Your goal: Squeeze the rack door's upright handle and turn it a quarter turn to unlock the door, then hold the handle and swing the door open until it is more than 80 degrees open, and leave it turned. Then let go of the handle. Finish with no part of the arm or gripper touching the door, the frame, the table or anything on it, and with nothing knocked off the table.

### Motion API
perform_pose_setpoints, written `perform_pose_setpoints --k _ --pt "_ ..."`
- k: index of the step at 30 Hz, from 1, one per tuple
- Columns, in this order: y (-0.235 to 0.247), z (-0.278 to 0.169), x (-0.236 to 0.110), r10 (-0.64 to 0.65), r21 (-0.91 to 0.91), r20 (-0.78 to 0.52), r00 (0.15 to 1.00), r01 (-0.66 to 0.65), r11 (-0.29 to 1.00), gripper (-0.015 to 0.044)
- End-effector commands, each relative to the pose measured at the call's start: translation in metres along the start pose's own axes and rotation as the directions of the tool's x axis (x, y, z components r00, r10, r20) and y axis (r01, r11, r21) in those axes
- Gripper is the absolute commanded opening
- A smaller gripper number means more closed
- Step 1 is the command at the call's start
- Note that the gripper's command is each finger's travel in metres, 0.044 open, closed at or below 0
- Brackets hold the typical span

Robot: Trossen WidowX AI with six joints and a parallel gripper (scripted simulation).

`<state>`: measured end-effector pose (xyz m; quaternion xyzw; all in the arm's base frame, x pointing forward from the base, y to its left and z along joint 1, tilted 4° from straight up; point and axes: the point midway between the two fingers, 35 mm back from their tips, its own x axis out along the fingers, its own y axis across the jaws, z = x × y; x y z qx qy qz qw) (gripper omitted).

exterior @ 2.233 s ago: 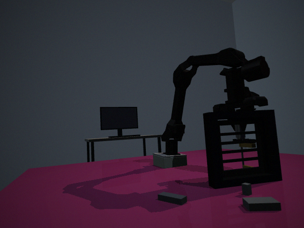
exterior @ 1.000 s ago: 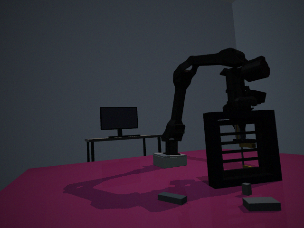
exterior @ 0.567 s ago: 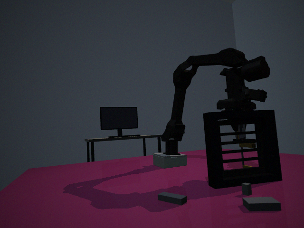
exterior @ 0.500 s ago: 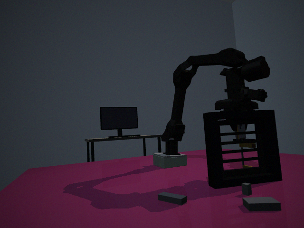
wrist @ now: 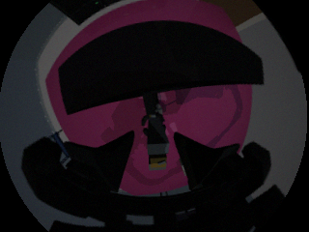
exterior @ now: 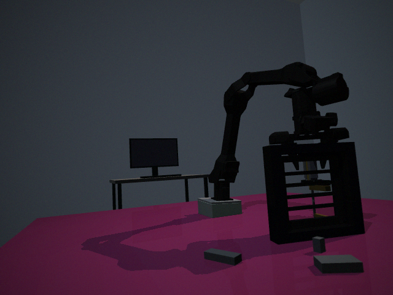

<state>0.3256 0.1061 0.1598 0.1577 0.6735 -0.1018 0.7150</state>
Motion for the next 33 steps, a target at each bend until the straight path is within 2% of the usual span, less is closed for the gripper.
perform_pose_setpoints --k 1,9,18,27,33 --pt "0.0001 0.0002 -0.0002 0.0 0.174 0.002 1.0 -0.001 0.985 0.03" --pt "0.0 0.0002 -0.0002 0.0 0.541 0.002 1.0 -0.001 0.841 0.03" --pt "-0.0001 0.0003 -0.0002 0.0 0.851 0.001 1.0 -0.001 0.526 0.03" --pt "-0.0002 0.0003 -0.0002 0.0 0.993 0.001 1.0 -0.001 0.116 0.03" --pt "-0.0002 0.0003 -0.0002 0.0 0.997 0.001 1.0 -0.001 0.083 0.03"
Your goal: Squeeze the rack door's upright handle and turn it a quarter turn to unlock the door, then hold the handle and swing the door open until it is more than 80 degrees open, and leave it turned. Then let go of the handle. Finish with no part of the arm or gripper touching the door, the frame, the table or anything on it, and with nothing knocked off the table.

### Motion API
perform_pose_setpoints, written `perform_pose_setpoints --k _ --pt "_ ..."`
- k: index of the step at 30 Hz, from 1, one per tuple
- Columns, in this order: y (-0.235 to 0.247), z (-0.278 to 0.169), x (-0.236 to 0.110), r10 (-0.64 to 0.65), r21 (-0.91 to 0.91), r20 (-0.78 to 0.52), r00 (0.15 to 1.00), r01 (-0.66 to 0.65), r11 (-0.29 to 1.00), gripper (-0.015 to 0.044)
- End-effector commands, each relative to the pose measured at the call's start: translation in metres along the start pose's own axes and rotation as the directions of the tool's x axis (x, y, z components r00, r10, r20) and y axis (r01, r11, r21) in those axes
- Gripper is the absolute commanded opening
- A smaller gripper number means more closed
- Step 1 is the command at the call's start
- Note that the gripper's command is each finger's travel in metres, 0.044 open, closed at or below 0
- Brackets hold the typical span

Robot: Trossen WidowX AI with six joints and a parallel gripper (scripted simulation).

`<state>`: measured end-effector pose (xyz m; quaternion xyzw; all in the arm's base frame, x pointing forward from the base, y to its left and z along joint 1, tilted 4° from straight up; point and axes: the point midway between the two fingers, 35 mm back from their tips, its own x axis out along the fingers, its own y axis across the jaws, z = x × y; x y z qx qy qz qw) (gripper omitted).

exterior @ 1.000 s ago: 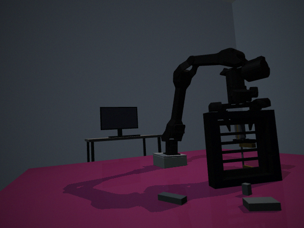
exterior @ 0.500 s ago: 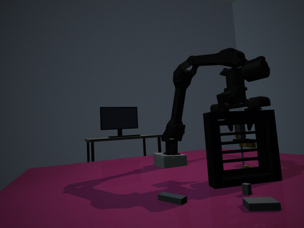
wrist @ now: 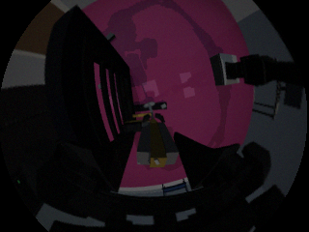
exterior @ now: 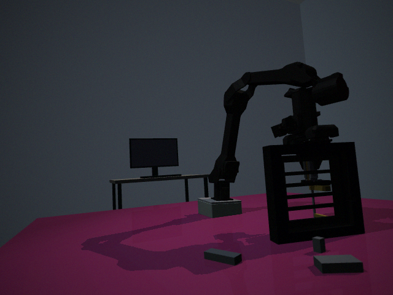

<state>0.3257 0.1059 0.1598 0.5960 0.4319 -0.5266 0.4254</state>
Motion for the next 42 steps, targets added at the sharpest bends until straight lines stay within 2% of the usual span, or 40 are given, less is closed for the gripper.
perform_pose_setpoints --k 1,7,20,25,42 --pt "0.0 0.0 0.0 0.001 0.02 0.0 1.0 -0.001 1.0 0.0274" --pt "0.0 0.0 0.0 0.001 0.02 0.0 1.0 -0.001 1.0 0.0116" --pt "0.0 0.0 0.0 0.001 0.02 0.0 1.0 -0.001 1.0 0.003" --pt "0.0 0.0 0.0 0.001 0.006 0.0 1.0 -0.001 1.0 0.0028" --pt "-0.014 0.011 0.0 0.0 -0.341 0.001 1.0 0.001 0.94 0.0028"
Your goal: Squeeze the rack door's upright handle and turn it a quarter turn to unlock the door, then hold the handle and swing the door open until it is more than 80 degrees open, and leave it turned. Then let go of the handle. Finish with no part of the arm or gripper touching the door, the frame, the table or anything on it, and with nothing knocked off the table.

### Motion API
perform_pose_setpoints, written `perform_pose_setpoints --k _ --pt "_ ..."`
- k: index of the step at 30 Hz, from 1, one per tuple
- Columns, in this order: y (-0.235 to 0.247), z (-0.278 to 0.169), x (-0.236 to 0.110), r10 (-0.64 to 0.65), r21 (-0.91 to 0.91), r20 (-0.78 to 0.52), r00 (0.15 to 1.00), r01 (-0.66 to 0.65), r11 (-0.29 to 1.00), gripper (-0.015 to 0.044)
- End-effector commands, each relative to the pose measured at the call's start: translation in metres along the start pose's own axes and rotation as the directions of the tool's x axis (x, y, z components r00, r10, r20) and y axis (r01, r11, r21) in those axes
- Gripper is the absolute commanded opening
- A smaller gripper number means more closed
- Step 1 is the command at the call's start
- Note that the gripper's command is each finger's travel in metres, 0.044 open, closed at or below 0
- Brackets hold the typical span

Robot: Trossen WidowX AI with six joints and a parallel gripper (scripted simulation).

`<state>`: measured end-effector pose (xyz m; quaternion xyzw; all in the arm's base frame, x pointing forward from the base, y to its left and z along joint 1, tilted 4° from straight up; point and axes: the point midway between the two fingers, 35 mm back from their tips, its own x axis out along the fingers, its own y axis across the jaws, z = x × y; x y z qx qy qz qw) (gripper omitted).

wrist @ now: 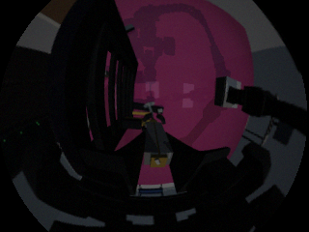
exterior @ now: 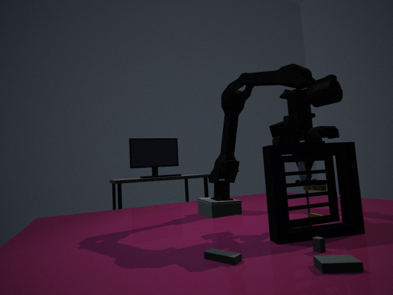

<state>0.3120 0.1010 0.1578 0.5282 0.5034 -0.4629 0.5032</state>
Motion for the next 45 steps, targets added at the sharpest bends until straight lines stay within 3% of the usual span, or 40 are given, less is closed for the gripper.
perform_pose_setpoints --k 1,23,45 --pt "-0.004 0.002 -0.001 0.007 -0.087 0.0 1.0 -0.007 0.996 0.0028" --pt "-0.042 0.026 0.0 0.004 -0.485 0.003 1.0 -0.002 0.875 0.0028" --pt "-0.071 0.063 0.001 0.001 -0.75 0.006 1.0 0.004 0.662 0.0028"
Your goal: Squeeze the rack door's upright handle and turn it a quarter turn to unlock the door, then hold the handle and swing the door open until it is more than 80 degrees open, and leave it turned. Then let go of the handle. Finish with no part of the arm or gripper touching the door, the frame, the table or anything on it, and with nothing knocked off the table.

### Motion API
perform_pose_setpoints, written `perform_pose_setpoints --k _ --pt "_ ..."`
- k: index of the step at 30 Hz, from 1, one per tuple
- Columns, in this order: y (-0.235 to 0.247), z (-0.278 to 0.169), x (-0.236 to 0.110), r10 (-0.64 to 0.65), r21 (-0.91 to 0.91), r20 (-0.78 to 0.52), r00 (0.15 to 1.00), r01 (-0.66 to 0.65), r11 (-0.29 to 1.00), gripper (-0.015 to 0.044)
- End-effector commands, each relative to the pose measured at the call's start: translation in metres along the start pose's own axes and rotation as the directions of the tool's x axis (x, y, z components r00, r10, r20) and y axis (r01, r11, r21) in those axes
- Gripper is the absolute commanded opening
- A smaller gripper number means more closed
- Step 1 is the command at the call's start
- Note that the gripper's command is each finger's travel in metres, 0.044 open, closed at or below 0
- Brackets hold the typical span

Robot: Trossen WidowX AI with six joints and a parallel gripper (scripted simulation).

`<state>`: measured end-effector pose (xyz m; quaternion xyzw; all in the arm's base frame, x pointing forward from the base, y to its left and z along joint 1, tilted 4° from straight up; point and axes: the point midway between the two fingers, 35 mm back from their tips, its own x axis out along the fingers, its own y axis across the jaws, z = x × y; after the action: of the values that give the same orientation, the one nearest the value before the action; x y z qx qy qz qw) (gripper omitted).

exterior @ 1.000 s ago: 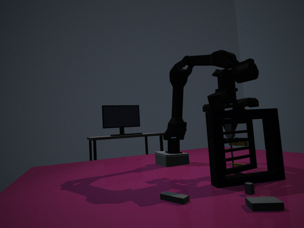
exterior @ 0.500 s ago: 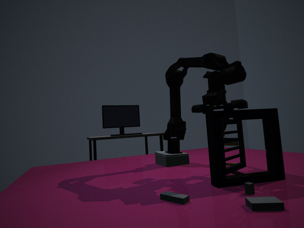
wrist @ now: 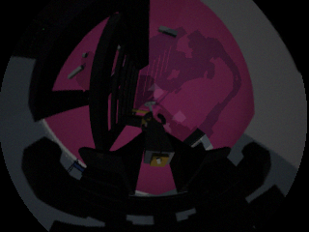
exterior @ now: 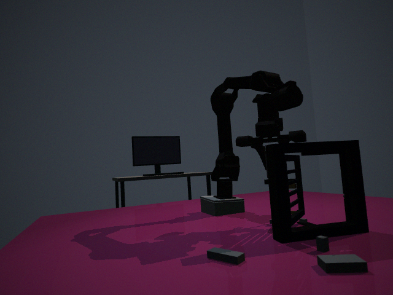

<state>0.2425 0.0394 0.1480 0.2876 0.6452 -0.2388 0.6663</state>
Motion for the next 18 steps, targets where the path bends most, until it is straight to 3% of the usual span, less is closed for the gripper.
perform_pose_setpoints --k 1,18 --pt "-0.004 0.002 -0.001 0.013 -0.069 0.005 1.0 -0.013 0.998 0.0028" --pt "-0.034 0.015 0.0 0.01 -0.295 0.006 1.0 -0.008 0.955 0.0028"
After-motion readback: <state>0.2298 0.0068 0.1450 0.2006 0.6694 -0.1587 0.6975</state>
